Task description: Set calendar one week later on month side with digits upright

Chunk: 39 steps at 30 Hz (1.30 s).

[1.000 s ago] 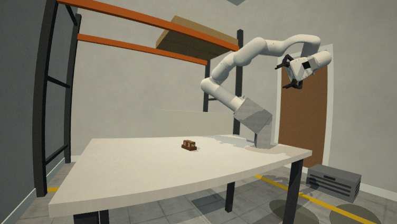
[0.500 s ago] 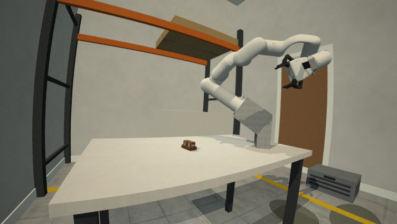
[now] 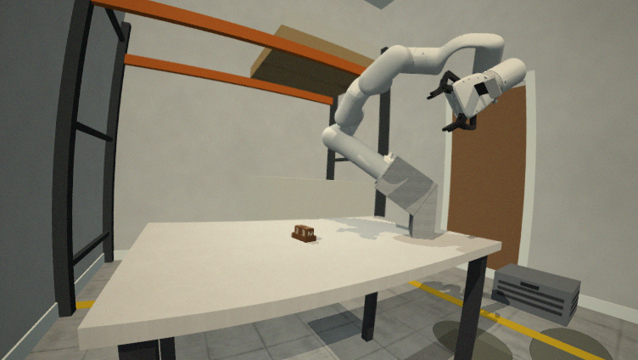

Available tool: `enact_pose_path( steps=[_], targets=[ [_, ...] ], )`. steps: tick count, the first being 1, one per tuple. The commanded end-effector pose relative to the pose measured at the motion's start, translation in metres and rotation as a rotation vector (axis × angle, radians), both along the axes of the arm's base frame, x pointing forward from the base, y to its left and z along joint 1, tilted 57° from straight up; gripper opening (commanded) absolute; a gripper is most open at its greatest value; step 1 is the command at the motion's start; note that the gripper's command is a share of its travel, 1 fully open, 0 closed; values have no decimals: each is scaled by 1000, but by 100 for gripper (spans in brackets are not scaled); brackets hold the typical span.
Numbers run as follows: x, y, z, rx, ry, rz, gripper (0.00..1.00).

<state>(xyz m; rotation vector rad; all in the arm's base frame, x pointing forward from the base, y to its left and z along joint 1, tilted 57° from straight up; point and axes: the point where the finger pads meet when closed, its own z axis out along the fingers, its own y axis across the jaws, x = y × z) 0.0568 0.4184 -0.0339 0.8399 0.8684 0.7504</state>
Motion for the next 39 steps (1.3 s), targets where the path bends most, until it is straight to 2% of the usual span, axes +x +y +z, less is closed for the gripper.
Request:
enact_pose_path(
  steps=[1,2,4,5,6,7,9,10,12,13,15,16,18,19,21,22,24,25,27,28,32,33,34,35,38,39],
  targets=[
    [29,20,29,-25,88,-25,100],
    [45,25,43,-34,118,-44,100],
    [45,25,43,-34,118,-44,100],
    [63,28,58,-43,150,-64,100],
    [63,28,58,-43,150,-64,100],
    [82,30,74,-53,184,-85,100],
    [82,30,74,-53,184,-85,100],
    [103,30,90,-63,220,-107,100],
    [103,30,90,-63,220,-107,100],
    [124,27,106,-73,258,-129,100],
    [124,27,106,-73,258,-129,100],
    [146,21,123,-83,298,-151,100],
    [146,21,123,-83,298,-151,100],
    [169,12,139,-92,340,-173,100],
    [169,12,139,-92,340,-173,100],
    [191,0,155,-102,384,-194,100],
    [191,0,155,-102,384,-194,100],
    [211,-14,169,-111,429,-214,100],
    [212,-14,169,-111,429,-214,100],
    [231,-31,182,-119,476,-232,100],
    [231,-31,182,-119,476,-232,100],
    [249,-51,194,-126,524,-249,100],
    [249,-51,194,-126,524,-249,100],
    [265,-72,204,-132,572,-263,100],
    [265,-72,204,-132,572,-263,100],
    [279,-95,212,-137,621,-274,100]
  ],
)
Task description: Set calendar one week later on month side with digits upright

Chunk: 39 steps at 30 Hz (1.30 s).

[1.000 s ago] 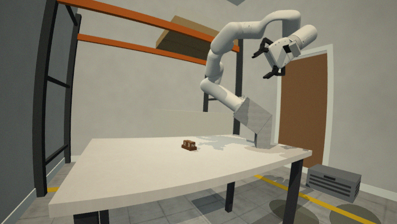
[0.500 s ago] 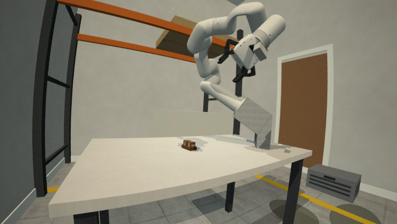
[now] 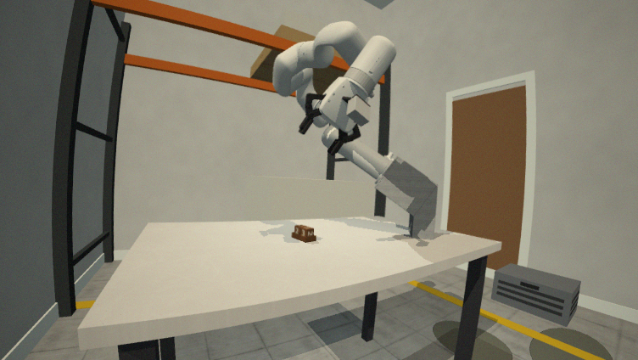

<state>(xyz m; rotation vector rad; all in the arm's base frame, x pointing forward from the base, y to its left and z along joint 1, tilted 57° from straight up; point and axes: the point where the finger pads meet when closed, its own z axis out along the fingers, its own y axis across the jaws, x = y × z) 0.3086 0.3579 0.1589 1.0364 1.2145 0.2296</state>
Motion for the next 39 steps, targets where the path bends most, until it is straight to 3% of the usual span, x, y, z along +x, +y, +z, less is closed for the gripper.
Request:
enact_pose_path(
  steps=[1,2,4,5,7,8,13,16,18,21,27,30,39],
  targets=[
    [27,-34,19,1,101,-4,100],
    [38,-58,26,1,149,-16,100],
    [38,-58,26,1,149,-16,100],
    [47,-81,30,2,196,-25,100],
    [47,-81,30,2,196,-25,100],
    [53,-104,33,5,241,-31,100],
    [56,-126,34,10,285,-35,100],
    [58,-166,32,22,366,-35,100],
    [58,-166,32,22,366,-35,100],
    [53,-199,27,36,435,-28,100],
    [50,-213,23,44,465,-23,100],
    [38,-243,12,64,535,-3,100],
    [22,-267,-1,86,597,24,100]
  ],
)
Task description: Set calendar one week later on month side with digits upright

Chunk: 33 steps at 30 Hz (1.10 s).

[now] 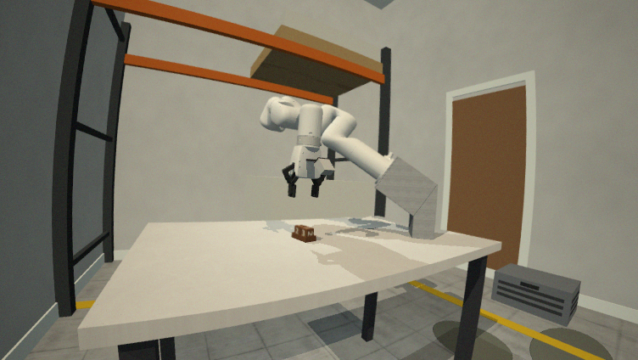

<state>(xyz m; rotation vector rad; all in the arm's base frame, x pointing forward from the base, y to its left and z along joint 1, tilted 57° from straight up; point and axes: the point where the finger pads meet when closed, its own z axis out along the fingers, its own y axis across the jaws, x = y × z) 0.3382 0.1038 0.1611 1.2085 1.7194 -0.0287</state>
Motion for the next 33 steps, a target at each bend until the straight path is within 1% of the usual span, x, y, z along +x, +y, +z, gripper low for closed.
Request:
enact_pose_path(
  steps=[1,28,31,33],
  targets=[
    [-8,-13,-4,23,35,24,100],
    [-9,-14,-5,23,38,26,100],
    [-9,-14,-6,3,52,41,100],
    [-10,-13,-8,-28,75,65,100]
  ],
)
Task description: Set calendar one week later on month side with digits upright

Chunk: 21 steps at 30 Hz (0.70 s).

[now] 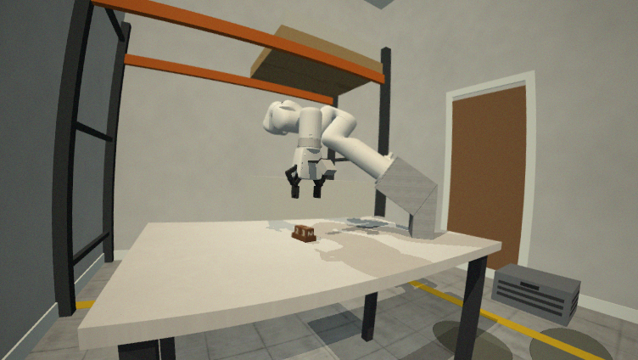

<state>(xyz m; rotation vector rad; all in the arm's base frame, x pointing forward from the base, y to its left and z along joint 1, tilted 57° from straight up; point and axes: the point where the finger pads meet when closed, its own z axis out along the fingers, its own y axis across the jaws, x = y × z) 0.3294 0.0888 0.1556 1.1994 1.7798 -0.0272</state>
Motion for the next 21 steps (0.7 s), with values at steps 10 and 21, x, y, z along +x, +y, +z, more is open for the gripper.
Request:
enact_pose_path(
  steps=[10,21],
  targets=[
    [-6,6,-16,-247,173,201,100],
    [-11,10,-30,-458,322,369,100]
  ],
)
